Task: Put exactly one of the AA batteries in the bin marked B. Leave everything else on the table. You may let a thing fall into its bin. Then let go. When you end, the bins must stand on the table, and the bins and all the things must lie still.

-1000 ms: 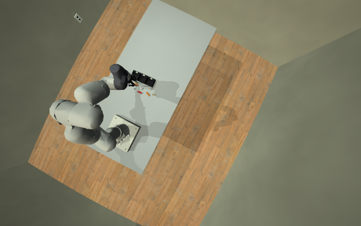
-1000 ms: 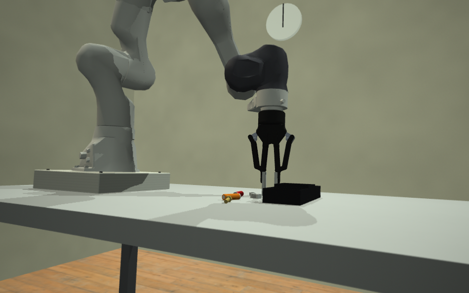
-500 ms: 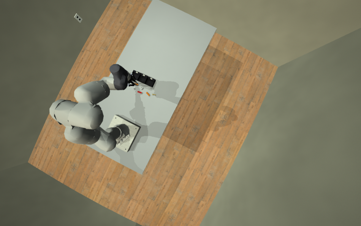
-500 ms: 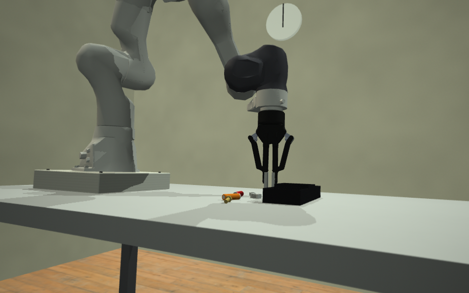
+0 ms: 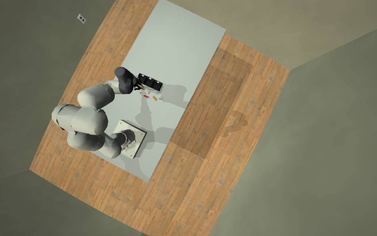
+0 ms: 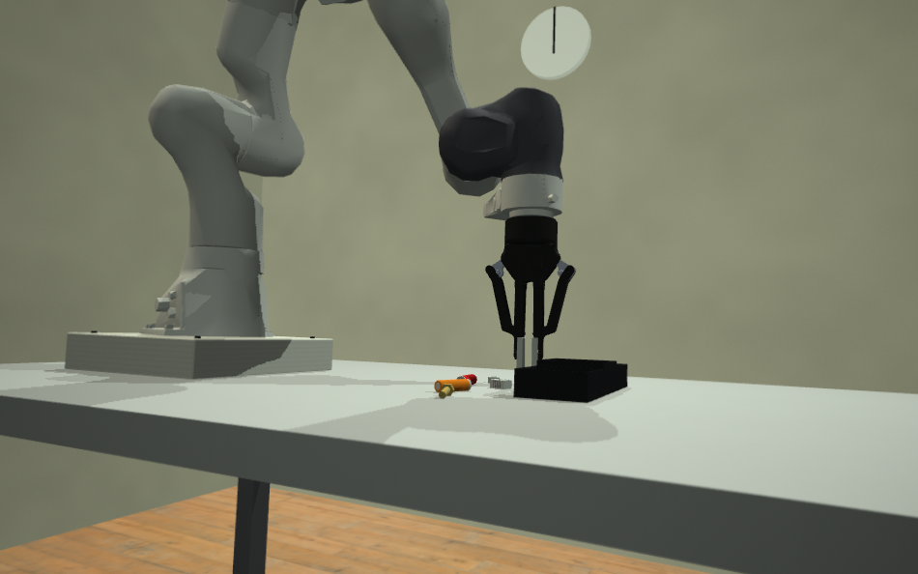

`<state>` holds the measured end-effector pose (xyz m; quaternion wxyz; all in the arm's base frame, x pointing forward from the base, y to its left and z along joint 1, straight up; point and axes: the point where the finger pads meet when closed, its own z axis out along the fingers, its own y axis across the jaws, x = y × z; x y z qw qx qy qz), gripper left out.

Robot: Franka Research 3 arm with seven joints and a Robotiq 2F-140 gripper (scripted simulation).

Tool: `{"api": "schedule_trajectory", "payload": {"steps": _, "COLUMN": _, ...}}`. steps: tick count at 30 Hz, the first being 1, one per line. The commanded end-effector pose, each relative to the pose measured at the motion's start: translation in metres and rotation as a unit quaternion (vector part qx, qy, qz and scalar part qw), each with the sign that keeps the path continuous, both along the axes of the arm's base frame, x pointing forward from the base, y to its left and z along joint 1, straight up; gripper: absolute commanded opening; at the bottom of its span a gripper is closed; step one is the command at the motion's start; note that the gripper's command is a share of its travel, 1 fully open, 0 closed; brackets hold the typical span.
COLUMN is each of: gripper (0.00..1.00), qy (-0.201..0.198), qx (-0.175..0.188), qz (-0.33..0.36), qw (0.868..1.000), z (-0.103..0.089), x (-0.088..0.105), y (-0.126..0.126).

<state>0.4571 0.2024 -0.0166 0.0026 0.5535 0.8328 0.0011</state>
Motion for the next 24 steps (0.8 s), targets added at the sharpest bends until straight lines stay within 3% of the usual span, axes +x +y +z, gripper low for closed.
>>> {"api": "schedule_trajectory", "payload": {"steps": 1, "gripper": 0.05, "qy": -0.001, "qx": 0.0, "qz": -0.003, "qw": 1.0, "z": 0.001, "x": 0.0, "y": 0.0}}
{"api": "schedule_trajectory", "payload": {"steps": 4, "gripper": 0.05, "qy": -0.001, "qx": 0.0, "qz": -0.003, "qw": 1.0, "z": 0.001, "x": 0.0, "y": 0.0}}
{"api": "schedule_trajectory", "payload": {"steps": 24, "gripper": 0.05, "qy": -0.001, "qx": 0.0, "qz": -0.003, "qw": 1.0, "z": 0.061, "x": 0.0, "y": 0.0}}
